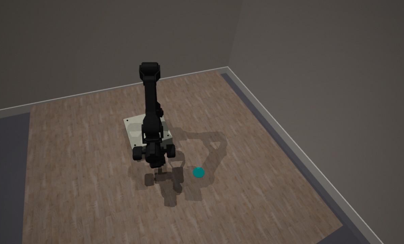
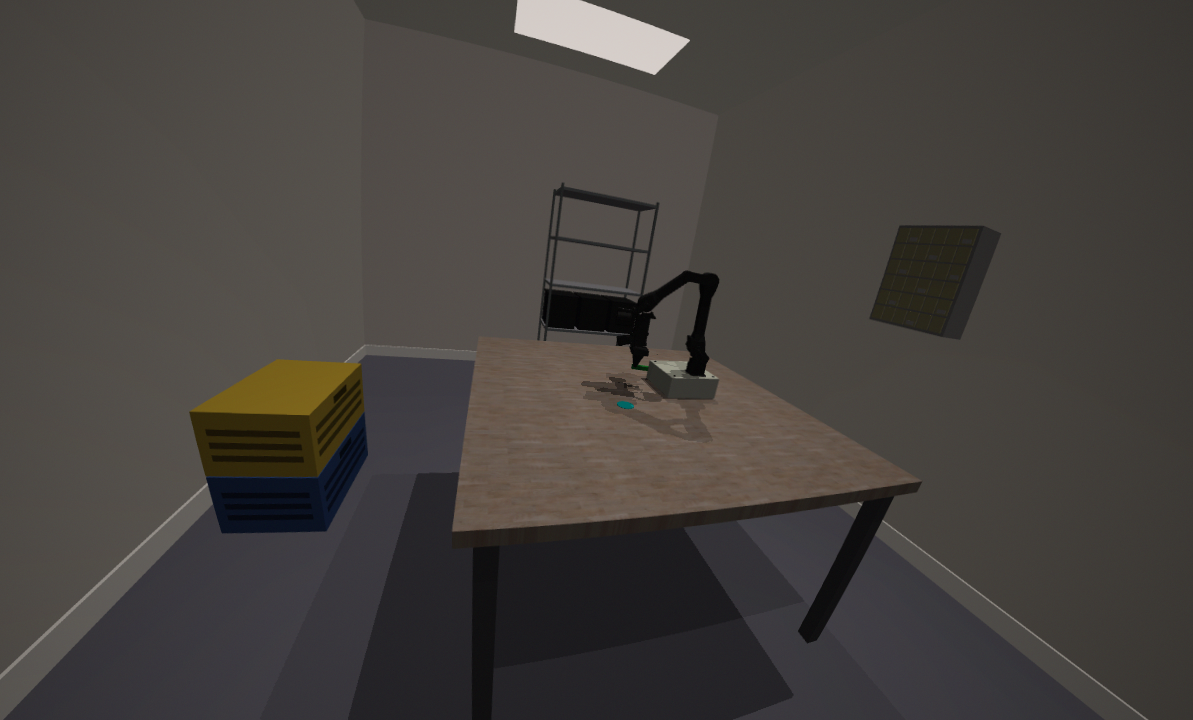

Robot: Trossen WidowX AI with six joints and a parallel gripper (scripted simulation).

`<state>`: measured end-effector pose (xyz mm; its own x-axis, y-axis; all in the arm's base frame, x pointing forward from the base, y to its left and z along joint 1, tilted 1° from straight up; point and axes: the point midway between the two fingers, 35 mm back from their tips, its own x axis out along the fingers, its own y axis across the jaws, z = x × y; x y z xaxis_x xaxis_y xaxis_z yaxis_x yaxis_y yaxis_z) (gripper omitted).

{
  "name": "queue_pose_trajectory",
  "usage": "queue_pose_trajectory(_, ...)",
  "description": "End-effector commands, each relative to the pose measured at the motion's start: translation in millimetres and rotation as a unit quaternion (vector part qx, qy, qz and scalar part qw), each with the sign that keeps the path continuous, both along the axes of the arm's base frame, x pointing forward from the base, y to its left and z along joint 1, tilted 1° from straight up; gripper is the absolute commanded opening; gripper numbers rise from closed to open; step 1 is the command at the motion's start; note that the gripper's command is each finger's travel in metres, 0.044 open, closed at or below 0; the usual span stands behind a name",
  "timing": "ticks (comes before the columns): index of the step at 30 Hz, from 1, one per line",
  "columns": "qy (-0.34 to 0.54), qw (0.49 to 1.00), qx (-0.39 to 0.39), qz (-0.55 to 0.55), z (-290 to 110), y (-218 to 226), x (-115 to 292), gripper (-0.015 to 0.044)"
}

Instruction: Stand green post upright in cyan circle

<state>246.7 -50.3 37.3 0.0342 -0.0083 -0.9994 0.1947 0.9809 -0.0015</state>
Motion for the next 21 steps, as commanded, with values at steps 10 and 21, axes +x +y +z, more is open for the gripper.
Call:
queue_pose_trajectory(10, -0.005, 1.0, -0.001, -0.002, 43.3, 1.5, -6.4, 0.0023)
queue_pose_trajectory(21, -0.004, 0.999, -0.002, 0.05, 51.2, 11.5, 2.5, 0.0023)
